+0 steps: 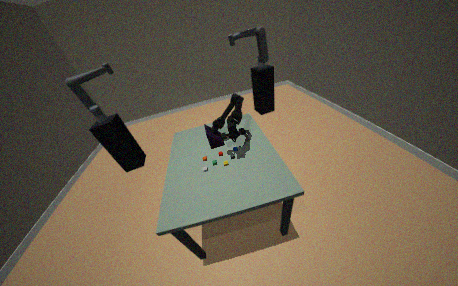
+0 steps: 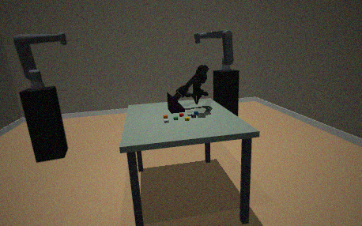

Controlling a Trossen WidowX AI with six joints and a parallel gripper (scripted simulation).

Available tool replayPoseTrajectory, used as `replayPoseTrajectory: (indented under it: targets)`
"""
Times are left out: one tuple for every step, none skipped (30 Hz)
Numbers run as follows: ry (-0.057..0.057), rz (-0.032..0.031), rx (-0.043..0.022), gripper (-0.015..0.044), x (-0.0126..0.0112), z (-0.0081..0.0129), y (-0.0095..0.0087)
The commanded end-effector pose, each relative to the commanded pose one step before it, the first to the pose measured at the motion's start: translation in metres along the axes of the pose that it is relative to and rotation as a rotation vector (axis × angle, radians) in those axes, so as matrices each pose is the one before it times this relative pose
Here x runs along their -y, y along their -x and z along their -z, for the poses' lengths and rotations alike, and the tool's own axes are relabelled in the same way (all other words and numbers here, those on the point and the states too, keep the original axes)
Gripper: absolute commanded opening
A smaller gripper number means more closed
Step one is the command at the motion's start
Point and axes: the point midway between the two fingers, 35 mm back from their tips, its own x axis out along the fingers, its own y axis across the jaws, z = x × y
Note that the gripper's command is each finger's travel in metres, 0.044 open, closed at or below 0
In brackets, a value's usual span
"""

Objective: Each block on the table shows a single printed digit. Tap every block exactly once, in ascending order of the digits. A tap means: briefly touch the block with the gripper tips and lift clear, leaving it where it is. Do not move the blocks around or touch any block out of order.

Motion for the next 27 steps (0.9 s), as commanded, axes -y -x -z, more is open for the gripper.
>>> replayPoseTrajectory:
  targets:
    - [-0.0052,-0.01747,-0.00667,0.0020,-0.00463,0.00622,-0.04369]
    - [0.0000,0.00000,0.00000,0.0020,0.00000,0.00000,0.00000]
    - [0.0000,0.00000,0.00000,0.0020,0.00000,0.00000,0.00000]
    - [0.0000,0.00000,0.00000,0.0020,0.00000,0.00000,0.00000]
    - [0.0000,0.00000,0.00000,0.0020,0.00000,0.00000,0.00000]
    - [0.0000,0.00000,0.00000,0.0020,0.00000,0.00000,0.00000]
    - [0.0000,0.00000,0.00000,0.0020,0.00000,0.00000,0.00000]
    - [0.0000,0.00003,0.00000,0.0020,0.00001,-0.00002,-0.00026]
    - [0.0000,0.00008,0.00000,0.0020,0.00002,-0.00005,-0.00078]
    - [0.0000,0.00013,0.00000,0.0020,0.00004,-0.00007,-0.00129]
    - [0.0000,0.00013,0.00000,0.0020,0.00004,-0.00008,-0.00160]
    - [0.0000,0.00010,0.00000,0.0020,0.00003,-0.00007,-0.00161]
    - [0.0000,0.00008,0.00000,0.0020,0.00003,-0.00006,-0.00160]
    - [0.0000,0.00005,0.00001,0.0020,0.00002,-0.00005,-0.00160]
    - [0.0000,0.00002,0.00001,0.0020,0.00001,-0.00003,-0.00160]
    - [0.0000,0.00000,0.00001,0.0020,0.00000,-0.00002,-0.00160]
    - [0.0000,-0.00003,0.00001,0.0020,0.00000,-0.00001,-0.00159]
    - [0.0000,-0.00006,0.00001,0.0020,-0.00001,0.00000,-0.00159]
    - [0.0000,-0.00009,0.00001,0.0020,-0.00002,0.00001,-0.00159]
    - [0.0000,-0.00011,0.00001,0.0020,-0.00002,0.00003,-0.00159]
    - [0.0000,-0.00014,0.00001,0.0020,-0.00003,0.00004,-0.00158]
    - [0.0000,-0.00017,0.00001,0.0020,-0.00004,0.00005,-0.00158]
    - [0.0000,-0.00020,0.00000,0.0020,-0.00004,0.00006,-0.00158]
    - [0.0000,-0.00022,0.00000,0.0020,-0.00005,0.00007,-0.00157]
    - [0.0000,-0.00025,0.00000,0.0020,-0.00006,0.00008,-0.00157]
    - [0.0000,-0.00028,0.00000,0.0020,-0.00006,0.00010,-0.00156]
    - [0.0000,-0.00024,0.00000,0.0020,-0.00005,0.00009,-0.00125]
